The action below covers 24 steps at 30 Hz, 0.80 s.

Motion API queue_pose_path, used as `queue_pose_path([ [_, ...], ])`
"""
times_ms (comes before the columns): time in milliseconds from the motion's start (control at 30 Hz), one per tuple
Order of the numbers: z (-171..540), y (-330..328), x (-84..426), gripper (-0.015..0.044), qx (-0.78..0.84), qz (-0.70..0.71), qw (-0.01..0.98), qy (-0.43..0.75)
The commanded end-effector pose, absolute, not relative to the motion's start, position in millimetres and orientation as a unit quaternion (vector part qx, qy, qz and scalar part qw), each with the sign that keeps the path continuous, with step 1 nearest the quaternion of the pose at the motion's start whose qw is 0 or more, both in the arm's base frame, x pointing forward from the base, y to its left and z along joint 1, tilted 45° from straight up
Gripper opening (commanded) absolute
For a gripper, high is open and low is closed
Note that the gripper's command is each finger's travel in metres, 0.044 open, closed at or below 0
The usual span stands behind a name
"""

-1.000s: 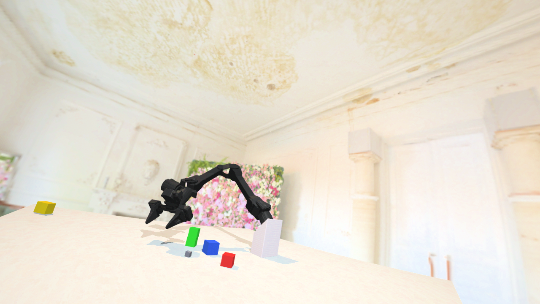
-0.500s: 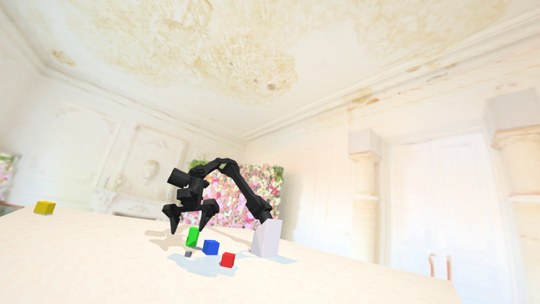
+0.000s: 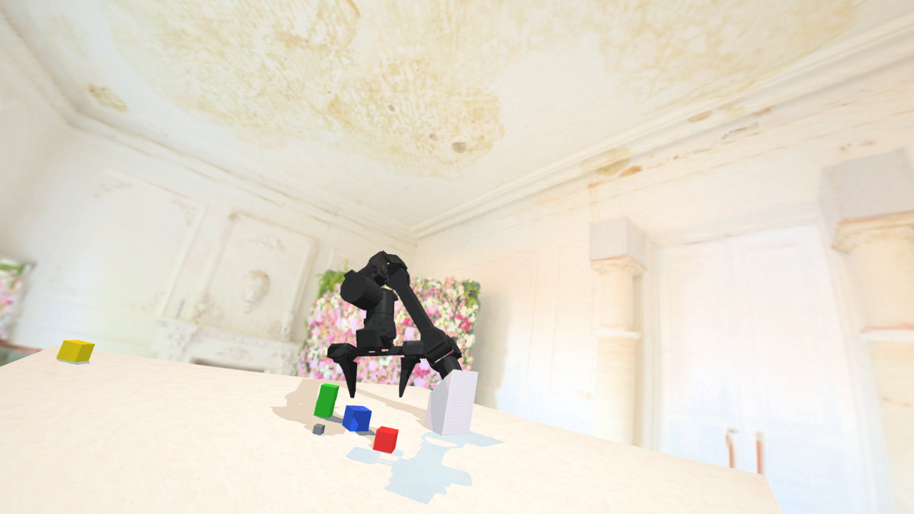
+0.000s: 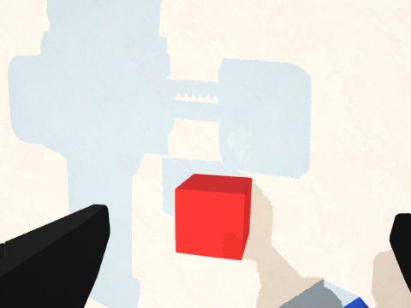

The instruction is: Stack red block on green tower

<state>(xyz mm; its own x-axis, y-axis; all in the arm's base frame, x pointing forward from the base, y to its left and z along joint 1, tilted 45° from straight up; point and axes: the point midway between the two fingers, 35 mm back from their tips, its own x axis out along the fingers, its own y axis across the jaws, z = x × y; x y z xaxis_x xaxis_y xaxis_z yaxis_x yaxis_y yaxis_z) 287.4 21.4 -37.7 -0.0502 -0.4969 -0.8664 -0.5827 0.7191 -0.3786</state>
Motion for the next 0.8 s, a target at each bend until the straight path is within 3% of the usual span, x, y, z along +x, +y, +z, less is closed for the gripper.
queue_pose_path([
  [0,-42,31,267,0.044,-0.409,0.003,0.548,0.729],
  [400,-43,40,248,0.044,-0.458,-0.037,0.52,0.72],
  [767,-77,4,246,0.044,-0.459,-0.038,0.519,0.72],
])
